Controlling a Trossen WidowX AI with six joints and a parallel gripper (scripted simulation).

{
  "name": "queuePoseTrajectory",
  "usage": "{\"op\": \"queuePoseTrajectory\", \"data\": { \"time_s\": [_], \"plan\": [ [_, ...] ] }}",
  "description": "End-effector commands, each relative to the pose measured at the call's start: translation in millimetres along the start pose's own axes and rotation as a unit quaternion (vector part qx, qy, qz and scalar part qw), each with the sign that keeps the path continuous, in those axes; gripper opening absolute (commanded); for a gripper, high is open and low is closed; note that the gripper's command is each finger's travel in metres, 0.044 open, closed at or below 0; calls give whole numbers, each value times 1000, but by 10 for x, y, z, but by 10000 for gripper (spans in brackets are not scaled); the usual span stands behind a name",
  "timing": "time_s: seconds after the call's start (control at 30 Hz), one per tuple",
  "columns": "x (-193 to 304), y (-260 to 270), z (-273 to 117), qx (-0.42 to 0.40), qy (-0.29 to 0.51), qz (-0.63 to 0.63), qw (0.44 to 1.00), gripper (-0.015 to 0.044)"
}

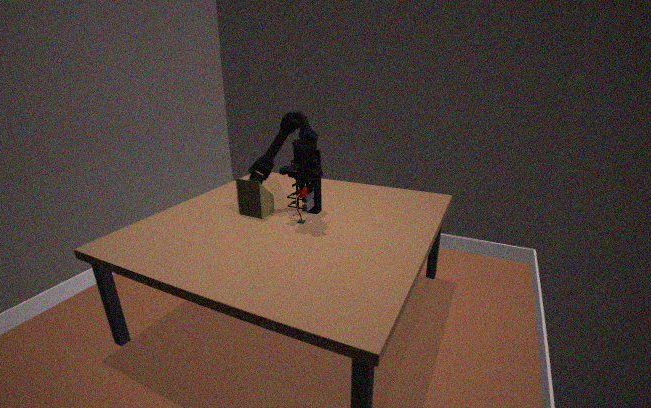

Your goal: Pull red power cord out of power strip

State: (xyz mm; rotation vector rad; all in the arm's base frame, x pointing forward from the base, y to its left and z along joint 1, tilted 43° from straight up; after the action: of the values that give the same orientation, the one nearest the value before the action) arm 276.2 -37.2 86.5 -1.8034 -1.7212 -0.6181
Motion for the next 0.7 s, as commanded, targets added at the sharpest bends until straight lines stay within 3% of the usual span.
{"op": "queuePoseTrajectory", "data": {
  "time_s": [0.0,0.67],
  "plan": [
    [-59,26,-17,-2,-3,-4,1000,0],
    [-385,77,-39,-3,-3,-2,1000,0]
  ]
}}
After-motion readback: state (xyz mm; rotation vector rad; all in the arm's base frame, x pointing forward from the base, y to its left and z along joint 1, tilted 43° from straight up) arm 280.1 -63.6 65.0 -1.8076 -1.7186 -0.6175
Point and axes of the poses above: the point midway between the two fingers, 35 mm back from their tips, its own z axis out along the fingers, its own y axis across the jaws, x = y × z, the point moved 5 cm from there along -z, back along the fingers, and after that the axes turned 13 degrees about z, right-handed, at the moved point
